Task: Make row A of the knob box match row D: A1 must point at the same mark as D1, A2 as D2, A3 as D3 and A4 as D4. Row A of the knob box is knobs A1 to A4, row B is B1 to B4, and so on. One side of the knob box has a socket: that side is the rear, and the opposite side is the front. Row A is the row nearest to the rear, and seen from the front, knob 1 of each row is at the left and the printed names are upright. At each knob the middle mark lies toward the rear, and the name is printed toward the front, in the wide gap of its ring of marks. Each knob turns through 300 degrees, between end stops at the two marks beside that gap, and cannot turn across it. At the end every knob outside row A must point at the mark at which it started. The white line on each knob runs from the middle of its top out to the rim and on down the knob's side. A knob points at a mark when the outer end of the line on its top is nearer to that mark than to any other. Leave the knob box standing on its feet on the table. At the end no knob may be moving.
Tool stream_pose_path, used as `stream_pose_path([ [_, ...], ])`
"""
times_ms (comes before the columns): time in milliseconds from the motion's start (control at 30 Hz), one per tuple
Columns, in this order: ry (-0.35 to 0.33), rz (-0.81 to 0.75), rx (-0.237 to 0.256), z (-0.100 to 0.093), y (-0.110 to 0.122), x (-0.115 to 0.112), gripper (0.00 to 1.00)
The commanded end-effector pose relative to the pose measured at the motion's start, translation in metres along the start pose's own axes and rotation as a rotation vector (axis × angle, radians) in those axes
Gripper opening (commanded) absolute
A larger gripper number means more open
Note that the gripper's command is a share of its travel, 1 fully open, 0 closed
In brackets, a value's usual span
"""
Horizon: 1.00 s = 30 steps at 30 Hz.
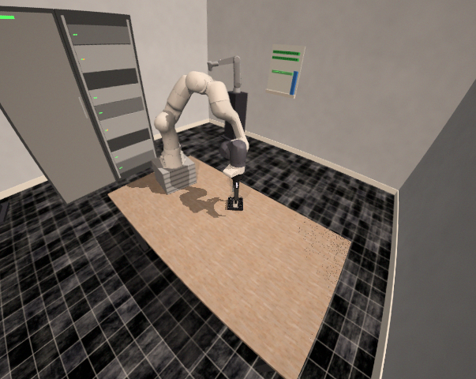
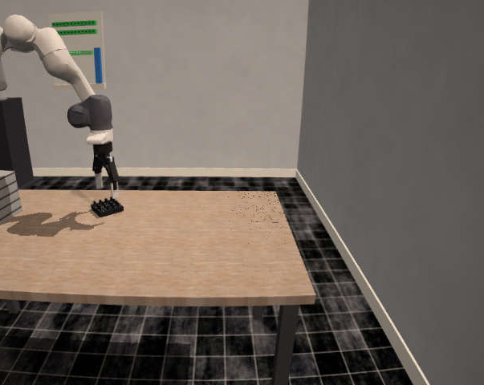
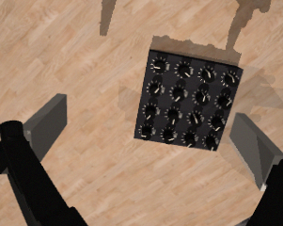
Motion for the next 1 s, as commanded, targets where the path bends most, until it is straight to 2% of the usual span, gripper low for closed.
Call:
stream_pose_path([
  [0,0.012,0.156,-0.003,0.000,0.001,-0.002,1.00],
  [967,0.008,0.628,-0.003,-0.004,-0.002,-0.015,1.00],
])
Point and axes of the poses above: the point where the finger pads meet when closed, its own z axis out along the fingers, its own y axis across the jaws, x = y × z, the point moved 4 cm from there along -z, back along the fingers, and after that the axes turned 4 degrees about -z, right-handed, at the moved point
